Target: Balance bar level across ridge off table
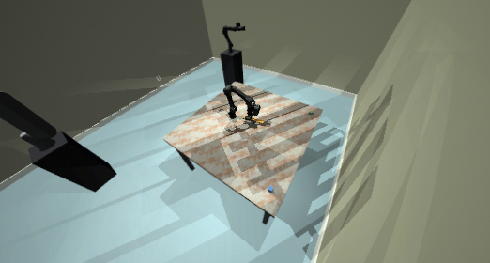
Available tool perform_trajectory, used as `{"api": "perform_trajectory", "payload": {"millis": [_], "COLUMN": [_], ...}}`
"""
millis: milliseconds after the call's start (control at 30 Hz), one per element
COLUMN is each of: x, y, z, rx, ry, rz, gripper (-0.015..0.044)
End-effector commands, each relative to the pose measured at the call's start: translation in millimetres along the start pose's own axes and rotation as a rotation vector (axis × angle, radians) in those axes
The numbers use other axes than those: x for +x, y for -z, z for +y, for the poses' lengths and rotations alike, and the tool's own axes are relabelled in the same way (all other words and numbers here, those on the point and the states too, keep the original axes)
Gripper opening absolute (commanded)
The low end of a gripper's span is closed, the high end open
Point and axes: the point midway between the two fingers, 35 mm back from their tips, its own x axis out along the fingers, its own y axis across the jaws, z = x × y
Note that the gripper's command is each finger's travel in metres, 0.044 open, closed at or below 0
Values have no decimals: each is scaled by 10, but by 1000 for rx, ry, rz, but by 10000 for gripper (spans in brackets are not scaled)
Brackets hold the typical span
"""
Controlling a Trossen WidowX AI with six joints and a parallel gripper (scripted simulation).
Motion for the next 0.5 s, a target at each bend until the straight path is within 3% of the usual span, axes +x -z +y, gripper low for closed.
{"api": "perform_trajectory", "payload": {"millis": [0, 467], "x": [27, 6], "y": [16, 18], "z": [2, 2], "rx": [5, 5], "ry": [-1, -1], "rz": [6, 6], "gripper": [0, 0]}}
